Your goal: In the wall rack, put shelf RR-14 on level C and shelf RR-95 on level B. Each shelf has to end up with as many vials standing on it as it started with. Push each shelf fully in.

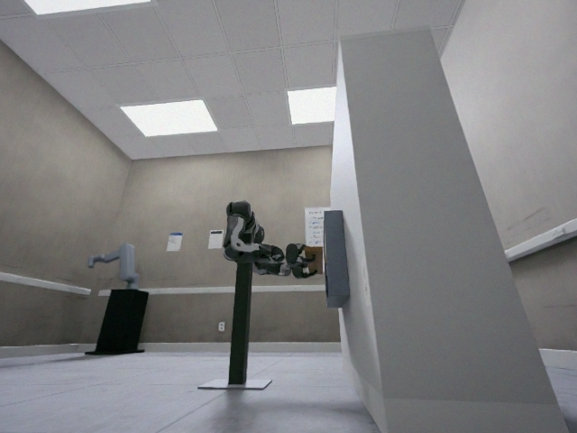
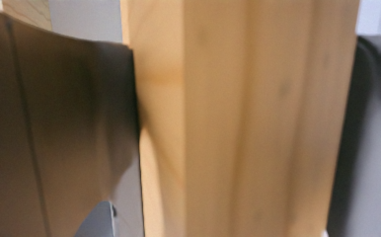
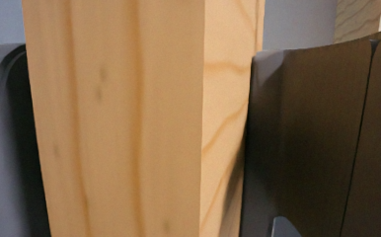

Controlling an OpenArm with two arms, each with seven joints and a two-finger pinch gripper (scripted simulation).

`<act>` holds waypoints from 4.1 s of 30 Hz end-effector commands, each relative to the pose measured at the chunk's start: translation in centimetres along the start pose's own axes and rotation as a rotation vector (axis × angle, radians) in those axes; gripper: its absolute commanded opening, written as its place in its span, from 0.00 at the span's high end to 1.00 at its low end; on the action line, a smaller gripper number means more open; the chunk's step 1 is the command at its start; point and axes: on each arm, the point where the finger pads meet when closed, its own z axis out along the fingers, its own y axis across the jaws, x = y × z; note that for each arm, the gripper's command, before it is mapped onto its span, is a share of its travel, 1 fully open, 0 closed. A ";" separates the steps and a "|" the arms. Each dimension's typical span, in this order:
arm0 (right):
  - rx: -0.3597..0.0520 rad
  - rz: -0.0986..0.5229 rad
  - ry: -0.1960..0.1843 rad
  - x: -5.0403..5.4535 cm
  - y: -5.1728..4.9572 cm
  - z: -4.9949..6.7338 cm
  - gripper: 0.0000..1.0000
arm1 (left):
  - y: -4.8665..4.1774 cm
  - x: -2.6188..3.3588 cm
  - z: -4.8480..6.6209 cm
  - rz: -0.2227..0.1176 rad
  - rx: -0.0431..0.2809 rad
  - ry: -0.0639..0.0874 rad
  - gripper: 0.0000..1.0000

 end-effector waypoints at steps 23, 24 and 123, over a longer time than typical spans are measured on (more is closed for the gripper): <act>-0.010 0.001 0.000 0.0 0.2 2.7 1.00 | -0.15 0.18 2.7 0.002 0.010 0.007 1.00; -0.010 0.001 0.000 0.0 0.1 2.9 1.00 | -0.14 0.19 2.9 0.002 0.010 0.007 1.00; -0.010 0.001 0.000 0.0 -1.1 9.0 1.00 | 1.12 0.23 8.9 0.002 0.010 0.007 1.00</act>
